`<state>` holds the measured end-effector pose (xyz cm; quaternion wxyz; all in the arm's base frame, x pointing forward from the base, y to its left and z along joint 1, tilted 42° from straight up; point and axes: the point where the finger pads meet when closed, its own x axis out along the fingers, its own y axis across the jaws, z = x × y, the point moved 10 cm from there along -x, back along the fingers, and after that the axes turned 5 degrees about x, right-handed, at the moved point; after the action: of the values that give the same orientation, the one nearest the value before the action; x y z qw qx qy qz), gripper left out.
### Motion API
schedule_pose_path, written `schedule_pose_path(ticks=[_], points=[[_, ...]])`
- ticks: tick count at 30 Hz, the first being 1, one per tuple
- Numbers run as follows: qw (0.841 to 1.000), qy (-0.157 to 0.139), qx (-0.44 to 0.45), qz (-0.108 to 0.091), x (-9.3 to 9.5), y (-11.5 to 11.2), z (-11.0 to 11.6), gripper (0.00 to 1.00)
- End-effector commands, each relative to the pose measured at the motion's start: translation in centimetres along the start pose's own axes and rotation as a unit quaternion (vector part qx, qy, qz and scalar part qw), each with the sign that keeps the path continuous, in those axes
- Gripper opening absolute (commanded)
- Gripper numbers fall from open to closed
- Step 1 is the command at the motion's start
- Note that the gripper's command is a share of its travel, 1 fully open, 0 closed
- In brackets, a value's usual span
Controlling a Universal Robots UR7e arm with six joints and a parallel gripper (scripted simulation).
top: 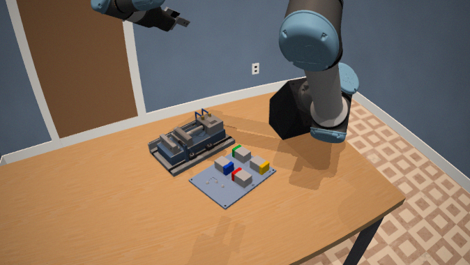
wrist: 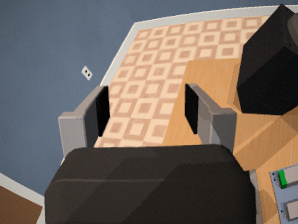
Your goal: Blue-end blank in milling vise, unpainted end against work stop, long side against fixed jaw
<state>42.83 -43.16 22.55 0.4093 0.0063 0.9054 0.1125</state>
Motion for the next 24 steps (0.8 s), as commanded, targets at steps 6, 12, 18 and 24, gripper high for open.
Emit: schedule_pose_path(ticks=[6, 12, 18, 24], points=[[1.0, 0.0, 0.001, 0.0, -0.6, 0.5, 0.8, 1.0], [1.0, 0.0, 0.001, 0.0, -2.5, 2.6, 3.6, 1.0], [1.0, 0.0, 0.001, 0.0, -2.5, 2.6, 3.6, 1.0], [0.999, 0.008, -0.03, -0.026, -3.0, 4.3, 4.8, 1.0]])
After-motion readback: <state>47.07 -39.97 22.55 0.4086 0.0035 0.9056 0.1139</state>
